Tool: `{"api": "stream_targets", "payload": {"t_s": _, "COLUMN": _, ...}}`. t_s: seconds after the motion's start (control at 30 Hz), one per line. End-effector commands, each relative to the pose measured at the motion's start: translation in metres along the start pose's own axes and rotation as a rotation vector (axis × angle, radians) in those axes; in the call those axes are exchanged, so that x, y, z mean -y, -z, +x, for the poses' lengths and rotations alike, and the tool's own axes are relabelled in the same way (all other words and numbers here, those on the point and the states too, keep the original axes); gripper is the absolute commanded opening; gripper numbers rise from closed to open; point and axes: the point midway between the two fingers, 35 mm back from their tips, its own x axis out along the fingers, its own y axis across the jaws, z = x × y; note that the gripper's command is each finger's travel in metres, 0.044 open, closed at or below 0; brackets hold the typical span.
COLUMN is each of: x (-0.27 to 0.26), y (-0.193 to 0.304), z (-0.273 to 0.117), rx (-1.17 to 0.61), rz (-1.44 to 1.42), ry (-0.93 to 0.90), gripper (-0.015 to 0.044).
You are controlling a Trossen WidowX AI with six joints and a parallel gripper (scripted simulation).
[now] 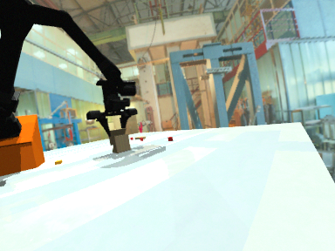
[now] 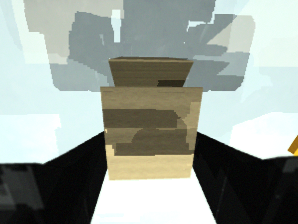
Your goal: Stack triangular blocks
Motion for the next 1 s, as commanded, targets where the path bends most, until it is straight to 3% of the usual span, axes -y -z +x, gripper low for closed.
{"api": "stream_targets", "payload": {"t_s": 0.0, "x": 0.0, "y": -0.001, "z": 0.002, "rx": 0.005, "rz": -0.004, "ry": -0.001, "gripper": 0.0}}
{"api": "stream_targets", "payload": {"t_s": 0.97, "x": 0.001, "y": -0.01, "z": 0.019, "rx": 0.008, "rz": -0.004, "ry": -0.001, "gripper": 0.0}}
